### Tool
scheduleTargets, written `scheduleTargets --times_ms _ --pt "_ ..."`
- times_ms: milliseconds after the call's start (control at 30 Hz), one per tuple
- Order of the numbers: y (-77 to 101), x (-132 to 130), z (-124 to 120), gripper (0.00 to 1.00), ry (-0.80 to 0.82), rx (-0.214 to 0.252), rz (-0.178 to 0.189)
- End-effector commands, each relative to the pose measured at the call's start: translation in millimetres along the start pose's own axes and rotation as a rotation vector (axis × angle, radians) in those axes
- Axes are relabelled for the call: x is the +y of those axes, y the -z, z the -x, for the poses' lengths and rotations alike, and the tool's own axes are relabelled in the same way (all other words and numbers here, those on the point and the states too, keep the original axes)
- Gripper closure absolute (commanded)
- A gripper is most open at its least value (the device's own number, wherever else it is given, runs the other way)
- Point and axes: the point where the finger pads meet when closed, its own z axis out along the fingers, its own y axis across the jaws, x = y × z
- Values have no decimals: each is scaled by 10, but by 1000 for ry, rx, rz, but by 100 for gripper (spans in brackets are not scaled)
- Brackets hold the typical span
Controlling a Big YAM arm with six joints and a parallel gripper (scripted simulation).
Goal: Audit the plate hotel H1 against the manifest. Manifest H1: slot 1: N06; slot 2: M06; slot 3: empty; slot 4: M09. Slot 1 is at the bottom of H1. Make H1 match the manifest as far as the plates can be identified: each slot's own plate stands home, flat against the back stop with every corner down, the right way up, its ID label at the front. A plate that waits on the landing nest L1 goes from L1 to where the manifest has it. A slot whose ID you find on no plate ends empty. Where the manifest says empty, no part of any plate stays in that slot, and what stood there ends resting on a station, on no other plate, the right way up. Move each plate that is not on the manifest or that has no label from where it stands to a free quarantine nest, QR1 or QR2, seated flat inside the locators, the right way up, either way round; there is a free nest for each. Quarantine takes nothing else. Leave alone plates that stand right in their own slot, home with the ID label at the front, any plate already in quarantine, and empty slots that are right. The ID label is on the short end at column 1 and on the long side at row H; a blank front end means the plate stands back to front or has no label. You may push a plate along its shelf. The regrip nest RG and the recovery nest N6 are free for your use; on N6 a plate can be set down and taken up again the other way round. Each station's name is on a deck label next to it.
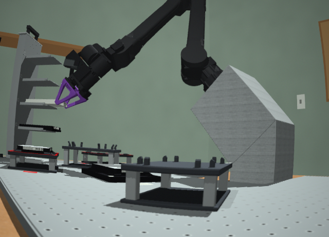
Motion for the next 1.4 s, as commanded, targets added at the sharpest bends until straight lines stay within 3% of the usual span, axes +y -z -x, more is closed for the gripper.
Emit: scheduleTargets --times_ms 0,1367 --pt "72 -92 55 14 -23 -34 -24" --pt "415 -73 -329 14 -8 -21 -21"
